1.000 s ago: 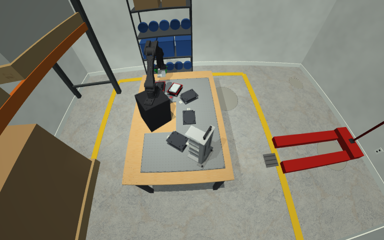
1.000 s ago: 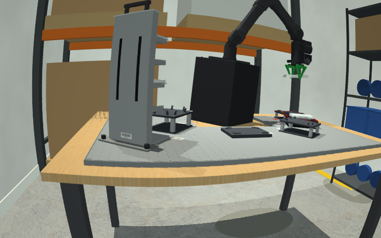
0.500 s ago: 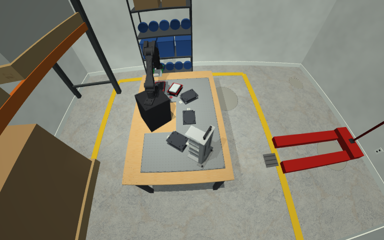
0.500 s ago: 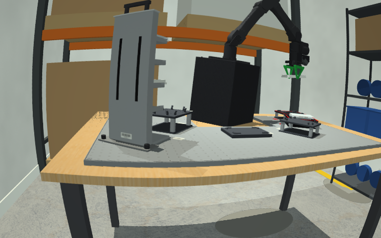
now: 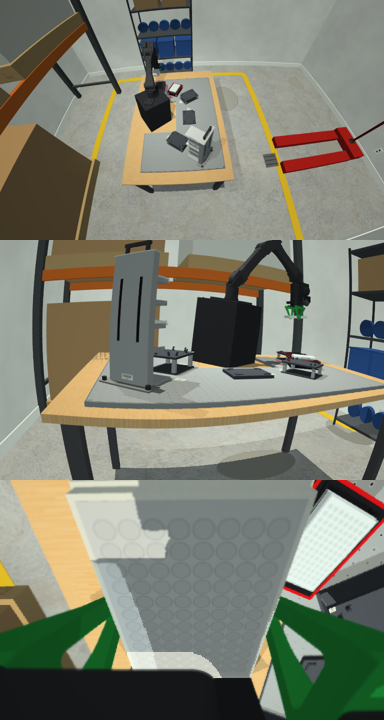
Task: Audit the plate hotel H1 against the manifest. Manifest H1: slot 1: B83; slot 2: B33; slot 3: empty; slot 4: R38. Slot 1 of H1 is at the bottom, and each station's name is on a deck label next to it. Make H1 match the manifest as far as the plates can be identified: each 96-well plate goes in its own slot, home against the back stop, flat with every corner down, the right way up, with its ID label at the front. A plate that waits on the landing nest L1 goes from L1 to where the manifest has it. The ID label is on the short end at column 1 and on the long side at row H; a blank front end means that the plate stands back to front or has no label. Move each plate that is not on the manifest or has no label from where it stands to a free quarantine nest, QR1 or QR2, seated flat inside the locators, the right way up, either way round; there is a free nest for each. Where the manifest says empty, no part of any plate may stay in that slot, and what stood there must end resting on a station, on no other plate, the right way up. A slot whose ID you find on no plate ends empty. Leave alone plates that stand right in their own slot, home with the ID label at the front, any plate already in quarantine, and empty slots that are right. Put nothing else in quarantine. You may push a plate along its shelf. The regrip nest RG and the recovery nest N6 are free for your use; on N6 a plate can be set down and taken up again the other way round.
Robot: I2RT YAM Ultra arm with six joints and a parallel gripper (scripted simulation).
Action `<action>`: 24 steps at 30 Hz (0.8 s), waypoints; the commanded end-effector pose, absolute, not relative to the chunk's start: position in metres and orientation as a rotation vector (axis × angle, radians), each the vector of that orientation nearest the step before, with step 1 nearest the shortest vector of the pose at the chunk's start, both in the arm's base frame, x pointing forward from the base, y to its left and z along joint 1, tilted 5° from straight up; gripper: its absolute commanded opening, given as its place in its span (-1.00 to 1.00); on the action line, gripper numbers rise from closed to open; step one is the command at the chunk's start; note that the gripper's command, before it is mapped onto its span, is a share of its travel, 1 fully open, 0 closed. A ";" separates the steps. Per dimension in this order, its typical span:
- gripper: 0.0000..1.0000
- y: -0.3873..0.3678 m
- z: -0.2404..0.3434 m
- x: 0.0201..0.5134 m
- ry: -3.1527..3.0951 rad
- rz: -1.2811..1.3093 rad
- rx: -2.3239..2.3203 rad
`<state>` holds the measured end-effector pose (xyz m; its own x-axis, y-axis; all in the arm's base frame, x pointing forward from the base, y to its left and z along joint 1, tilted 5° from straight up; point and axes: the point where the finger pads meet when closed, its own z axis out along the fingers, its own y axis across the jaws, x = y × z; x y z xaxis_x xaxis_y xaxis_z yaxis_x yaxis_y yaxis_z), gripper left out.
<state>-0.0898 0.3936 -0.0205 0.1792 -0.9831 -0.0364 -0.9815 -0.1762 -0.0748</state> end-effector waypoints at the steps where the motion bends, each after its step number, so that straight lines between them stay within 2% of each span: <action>1: 0.72 0.411 0.001 -0.093 1.947 0.056 -2.304; 17: 0.72 0.411 0.001 -0.093 1.945 0.056 -2.306; 24: 0.72 0.396 -0.042 -0.084 1.969 -0.029 -2.338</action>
<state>-0.0891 0.3943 -0.0340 0.1772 -0.9837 -0.0315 -0.9818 -0.1744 -0.0752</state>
